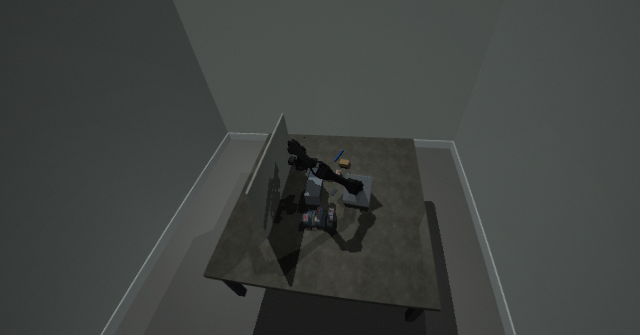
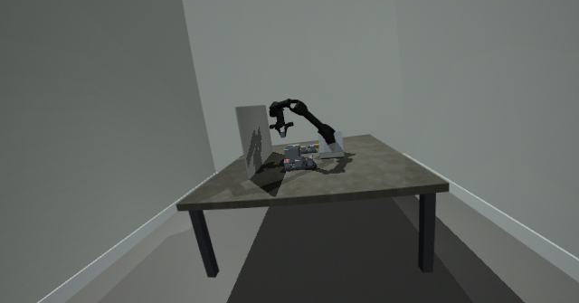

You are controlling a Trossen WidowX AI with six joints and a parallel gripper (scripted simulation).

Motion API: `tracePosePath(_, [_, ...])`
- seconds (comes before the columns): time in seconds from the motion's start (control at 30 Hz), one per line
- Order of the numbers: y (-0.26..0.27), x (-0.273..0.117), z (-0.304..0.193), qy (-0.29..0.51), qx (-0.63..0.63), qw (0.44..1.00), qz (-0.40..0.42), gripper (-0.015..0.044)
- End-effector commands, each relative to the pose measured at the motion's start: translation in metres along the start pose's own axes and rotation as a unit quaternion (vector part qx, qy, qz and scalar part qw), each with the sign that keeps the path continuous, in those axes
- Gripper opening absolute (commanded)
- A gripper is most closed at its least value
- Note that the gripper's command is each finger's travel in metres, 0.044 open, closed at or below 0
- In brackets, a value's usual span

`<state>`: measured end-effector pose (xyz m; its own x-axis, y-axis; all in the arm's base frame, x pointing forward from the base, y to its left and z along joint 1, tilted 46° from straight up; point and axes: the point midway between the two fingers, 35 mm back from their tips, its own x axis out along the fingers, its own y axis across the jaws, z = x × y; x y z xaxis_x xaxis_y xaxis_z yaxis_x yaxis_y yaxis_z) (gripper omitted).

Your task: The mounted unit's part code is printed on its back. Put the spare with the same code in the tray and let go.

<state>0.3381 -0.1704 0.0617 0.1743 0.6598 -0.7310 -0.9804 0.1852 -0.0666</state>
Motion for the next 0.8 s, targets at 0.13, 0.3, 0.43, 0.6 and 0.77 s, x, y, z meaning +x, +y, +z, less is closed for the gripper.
tracePosePath(0.13, [0.006, 0.003, -0.055, -0.001, -0.005, 1.0, -0.001, 0.0])
tracePosePath(0.3, [0.015, 0.007, -0.087, -0.006, -0.007, 1.0, -0.001, 0.0])
tracePosePath(0.43, [0.023, 0.011, -0.113, -0.01, -0.009, 1.0, -0.001, 0.0])
tracePosePath(0.6, [0.029, 0.014, -0.128, -0.013, -0.01, 1.0, -0.002, 0.0])
tracePosePath(0.77, [0.029, 0.015, -0.128, -0.013, -0.01, 1.0, -0.002, 0.0])
